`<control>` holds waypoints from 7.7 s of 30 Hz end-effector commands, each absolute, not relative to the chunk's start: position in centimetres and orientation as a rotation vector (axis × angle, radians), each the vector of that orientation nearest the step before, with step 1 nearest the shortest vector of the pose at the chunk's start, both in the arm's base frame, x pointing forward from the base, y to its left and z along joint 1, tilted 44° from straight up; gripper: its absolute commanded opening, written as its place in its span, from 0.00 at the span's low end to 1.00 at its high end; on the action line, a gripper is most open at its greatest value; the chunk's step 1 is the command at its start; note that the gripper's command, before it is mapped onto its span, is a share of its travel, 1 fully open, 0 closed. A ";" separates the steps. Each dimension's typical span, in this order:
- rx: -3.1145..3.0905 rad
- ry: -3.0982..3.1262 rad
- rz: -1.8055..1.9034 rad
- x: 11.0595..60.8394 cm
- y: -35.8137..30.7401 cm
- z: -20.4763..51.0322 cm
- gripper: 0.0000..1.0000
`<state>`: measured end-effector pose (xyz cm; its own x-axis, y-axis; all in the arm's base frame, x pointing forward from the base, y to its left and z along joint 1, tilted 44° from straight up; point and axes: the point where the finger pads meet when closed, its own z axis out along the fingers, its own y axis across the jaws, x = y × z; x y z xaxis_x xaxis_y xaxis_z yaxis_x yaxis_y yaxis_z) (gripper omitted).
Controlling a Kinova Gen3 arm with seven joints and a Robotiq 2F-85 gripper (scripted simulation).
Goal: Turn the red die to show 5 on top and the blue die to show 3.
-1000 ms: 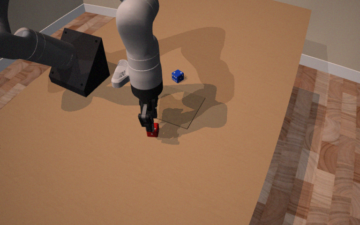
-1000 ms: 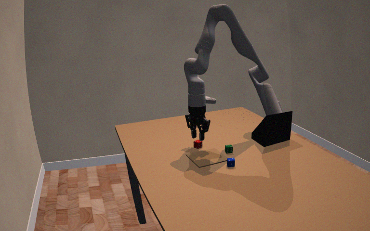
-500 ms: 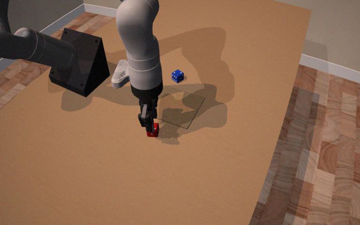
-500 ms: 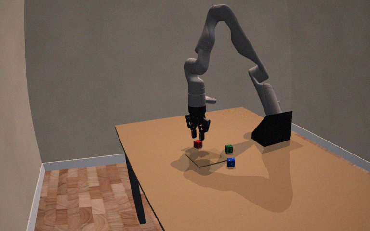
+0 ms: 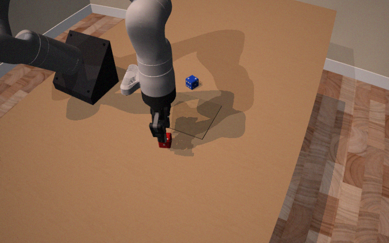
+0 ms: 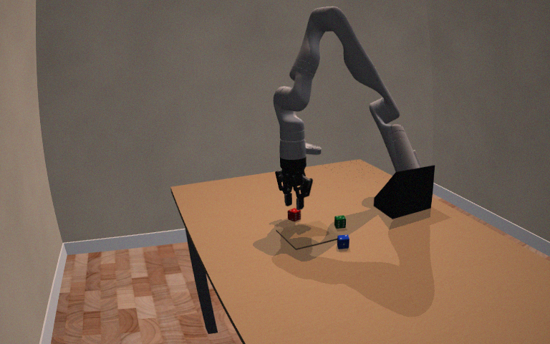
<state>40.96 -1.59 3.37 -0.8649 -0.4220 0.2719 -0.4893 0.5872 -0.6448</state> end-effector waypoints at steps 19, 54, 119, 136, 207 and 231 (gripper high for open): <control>0.784 -2.719 1.146 41.0 -1.5 3.4 0.46; 0.784 -2.719 1.146 41.0 -1.5 3.4 0.46; 0.784 -2.719 1.146 41.5 -4.0 0.8 0.46; 0.784 -2.719 1.146 41.5 -4.0 0.8 0.26; 0.806 -2.705 1.142 40.3 2.8 7.9 0.26; 1.406 -2.222 0.971 39.5 1.9 7.1 0.26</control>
